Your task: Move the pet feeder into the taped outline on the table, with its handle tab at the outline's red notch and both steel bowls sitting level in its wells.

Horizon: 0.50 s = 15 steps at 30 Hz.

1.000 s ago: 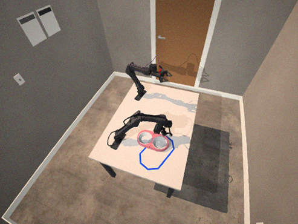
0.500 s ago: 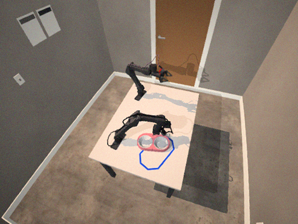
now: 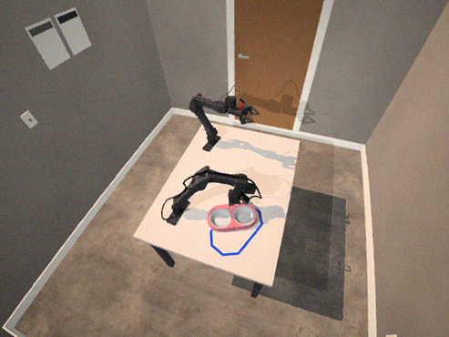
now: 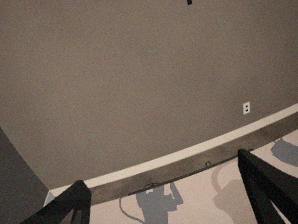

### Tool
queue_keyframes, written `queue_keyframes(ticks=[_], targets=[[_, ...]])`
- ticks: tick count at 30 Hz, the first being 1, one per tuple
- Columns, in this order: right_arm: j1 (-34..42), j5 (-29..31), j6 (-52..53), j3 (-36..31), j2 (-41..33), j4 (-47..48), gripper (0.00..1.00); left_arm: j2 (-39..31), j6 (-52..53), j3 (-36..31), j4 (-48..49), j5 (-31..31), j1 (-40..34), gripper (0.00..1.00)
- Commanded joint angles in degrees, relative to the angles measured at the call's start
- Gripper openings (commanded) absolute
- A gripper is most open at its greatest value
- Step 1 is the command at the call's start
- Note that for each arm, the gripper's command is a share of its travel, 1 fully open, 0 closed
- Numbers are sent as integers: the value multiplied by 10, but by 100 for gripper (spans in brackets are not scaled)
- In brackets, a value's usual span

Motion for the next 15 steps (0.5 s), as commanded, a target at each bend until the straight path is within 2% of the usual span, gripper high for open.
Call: queue_keyframes(ticks=[1,3,5,15], targets=[[-9,23,-35,-22,-20,23,16,-5,-7,2,19,3,-2,100],[-9,23,-35,-22,-20,23,16,-5,-7,2,19,3,-2,100],[-13,40,-85,-30,-25,29,16,-5,-7,2,19,3,-2,100],[-26,72,-190,-76,-53,54,16,-5,-7,2,19,3,-2,100]])
